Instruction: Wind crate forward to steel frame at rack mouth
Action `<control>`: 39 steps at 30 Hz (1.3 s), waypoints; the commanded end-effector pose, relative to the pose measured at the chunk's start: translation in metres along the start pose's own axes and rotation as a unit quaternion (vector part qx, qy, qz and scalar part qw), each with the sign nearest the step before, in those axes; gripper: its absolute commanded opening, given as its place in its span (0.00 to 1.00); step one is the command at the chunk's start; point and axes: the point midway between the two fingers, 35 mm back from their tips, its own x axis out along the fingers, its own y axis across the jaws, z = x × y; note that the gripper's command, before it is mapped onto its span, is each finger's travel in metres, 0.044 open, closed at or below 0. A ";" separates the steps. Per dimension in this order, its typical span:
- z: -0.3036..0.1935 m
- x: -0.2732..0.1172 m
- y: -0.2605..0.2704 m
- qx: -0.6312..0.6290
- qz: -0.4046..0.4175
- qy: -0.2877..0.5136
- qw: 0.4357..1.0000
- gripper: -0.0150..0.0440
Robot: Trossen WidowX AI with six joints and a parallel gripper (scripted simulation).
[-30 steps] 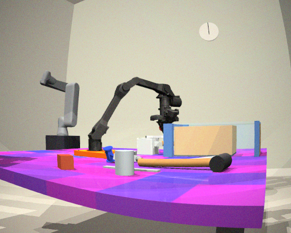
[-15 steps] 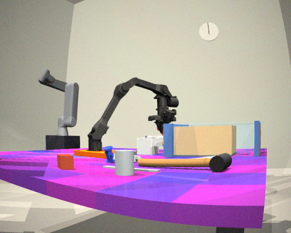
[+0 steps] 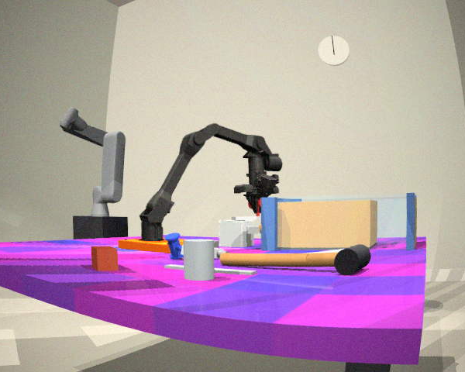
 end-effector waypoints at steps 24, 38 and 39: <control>-0.058 -0.003 -0.012 -0.017 -0.002 0.022 1.000 0.25; -0.074 -0.004 -0.023 -0.017 -0.003 0.023 1.000 0.25; -0.074 -0.004 -0.024 -0.017 -0.003 0.023 1.000 0.25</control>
